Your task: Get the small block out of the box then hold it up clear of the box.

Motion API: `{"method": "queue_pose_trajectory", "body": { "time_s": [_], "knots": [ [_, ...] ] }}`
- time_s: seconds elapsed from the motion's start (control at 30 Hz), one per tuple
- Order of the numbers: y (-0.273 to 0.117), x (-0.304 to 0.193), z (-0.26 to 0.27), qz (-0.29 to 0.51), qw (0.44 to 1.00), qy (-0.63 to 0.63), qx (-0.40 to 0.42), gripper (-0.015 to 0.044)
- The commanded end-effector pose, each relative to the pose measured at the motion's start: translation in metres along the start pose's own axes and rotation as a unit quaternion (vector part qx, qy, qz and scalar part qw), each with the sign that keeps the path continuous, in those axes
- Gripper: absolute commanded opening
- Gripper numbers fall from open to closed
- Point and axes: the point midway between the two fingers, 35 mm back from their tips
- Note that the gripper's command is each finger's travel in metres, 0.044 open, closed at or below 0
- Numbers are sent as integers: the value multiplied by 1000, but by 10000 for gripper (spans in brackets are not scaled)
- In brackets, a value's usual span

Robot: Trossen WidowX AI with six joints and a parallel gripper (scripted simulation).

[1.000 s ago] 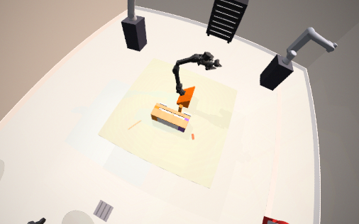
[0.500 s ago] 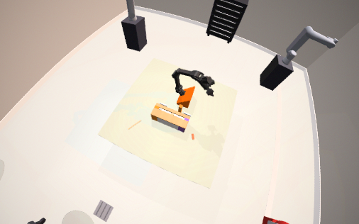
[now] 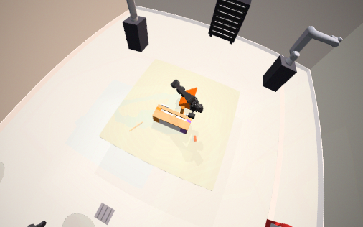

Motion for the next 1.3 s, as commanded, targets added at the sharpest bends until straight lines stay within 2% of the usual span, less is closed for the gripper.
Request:
{"method": "queue_pose_trajectory", "body": {
  "time_s": [0.0, 0.13, 1.27],
  "knots": [
    [27, -36, -12, 66, 997, 33, 21, 400],
    [37, -52, -17, 95, 994, 43, 30, 400],
    [25, -101, -14, 95, 994, 42, 30, 400]
  ]
}}
Point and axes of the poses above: the point midway between the two fingers, 35 mm back from their tips, its own y axis out along the fingers, its own z axis across the jaws, x = y × z, and after that the axes turned 1 degree about -y, right-handed
